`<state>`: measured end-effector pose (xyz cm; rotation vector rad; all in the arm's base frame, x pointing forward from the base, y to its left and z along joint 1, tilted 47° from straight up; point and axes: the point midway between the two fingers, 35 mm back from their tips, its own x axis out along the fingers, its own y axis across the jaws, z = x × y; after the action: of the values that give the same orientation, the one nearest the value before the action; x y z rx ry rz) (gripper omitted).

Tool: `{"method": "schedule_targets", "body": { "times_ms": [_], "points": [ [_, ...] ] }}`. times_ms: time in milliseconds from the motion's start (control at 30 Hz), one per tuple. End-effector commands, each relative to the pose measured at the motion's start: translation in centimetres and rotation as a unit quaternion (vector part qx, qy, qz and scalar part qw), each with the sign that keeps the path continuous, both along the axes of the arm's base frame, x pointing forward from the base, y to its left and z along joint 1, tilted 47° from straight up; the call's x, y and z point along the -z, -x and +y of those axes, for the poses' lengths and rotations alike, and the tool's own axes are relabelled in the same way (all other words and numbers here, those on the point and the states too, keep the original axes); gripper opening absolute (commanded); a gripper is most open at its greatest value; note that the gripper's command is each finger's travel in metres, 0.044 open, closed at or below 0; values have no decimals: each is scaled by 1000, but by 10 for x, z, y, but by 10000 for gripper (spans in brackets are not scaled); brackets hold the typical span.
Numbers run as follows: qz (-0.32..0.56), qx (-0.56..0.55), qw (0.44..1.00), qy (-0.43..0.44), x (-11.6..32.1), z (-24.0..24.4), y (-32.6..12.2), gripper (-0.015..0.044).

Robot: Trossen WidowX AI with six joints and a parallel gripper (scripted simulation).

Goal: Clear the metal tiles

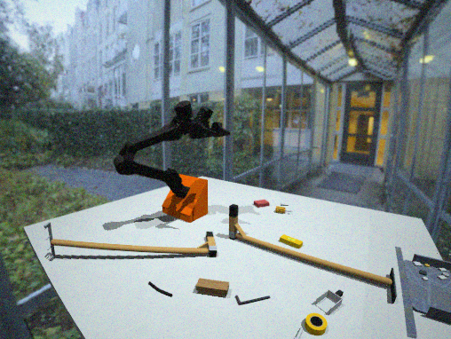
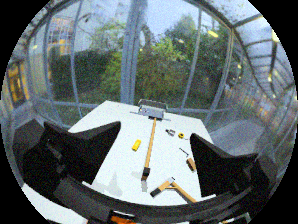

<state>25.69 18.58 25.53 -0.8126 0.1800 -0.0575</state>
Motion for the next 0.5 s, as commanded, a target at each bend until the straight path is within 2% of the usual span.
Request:
{"method": "schedule_targets", "body": {
  "times_ms": [0,467],
  "points": [
    [-1,1,1000,-2,-1,0,0,440],
    [18,28,999,8,17,-15,-15,440]
  ]
}}
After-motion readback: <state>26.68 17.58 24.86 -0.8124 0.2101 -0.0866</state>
